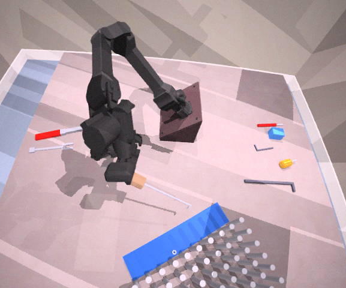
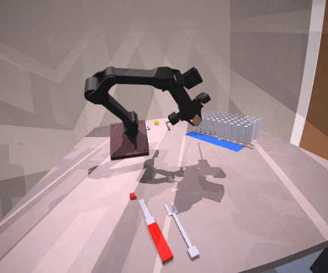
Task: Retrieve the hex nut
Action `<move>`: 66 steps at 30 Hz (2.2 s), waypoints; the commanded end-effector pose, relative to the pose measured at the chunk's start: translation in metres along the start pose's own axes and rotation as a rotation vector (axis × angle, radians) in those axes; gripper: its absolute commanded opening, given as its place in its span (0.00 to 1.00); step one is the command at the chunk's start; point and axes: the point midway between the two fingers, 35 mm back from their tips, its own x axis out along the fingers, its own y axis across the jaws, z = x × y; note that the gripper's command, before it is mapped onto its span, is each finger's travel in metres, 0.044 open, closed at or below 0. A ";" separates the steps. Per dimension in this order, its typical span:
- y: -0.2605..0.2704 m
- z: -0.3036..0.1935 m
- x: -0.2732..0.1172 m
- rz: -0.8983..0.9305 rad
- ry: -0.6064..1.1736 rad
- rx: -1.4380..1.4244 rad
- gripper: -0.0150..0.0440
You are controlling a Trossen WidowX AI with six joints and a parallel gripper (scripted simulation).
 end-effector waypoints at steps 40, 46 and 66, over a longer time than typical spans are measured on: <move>0.013 0.044 -0.022 -0.212 -0.209 -1.322 0.25; 0.009 0.051 -0.022 -0.292 -0.201 -1.510 0.25; -0.002 0.074 -0.025 -0.580 -0.081 -2.122 0.25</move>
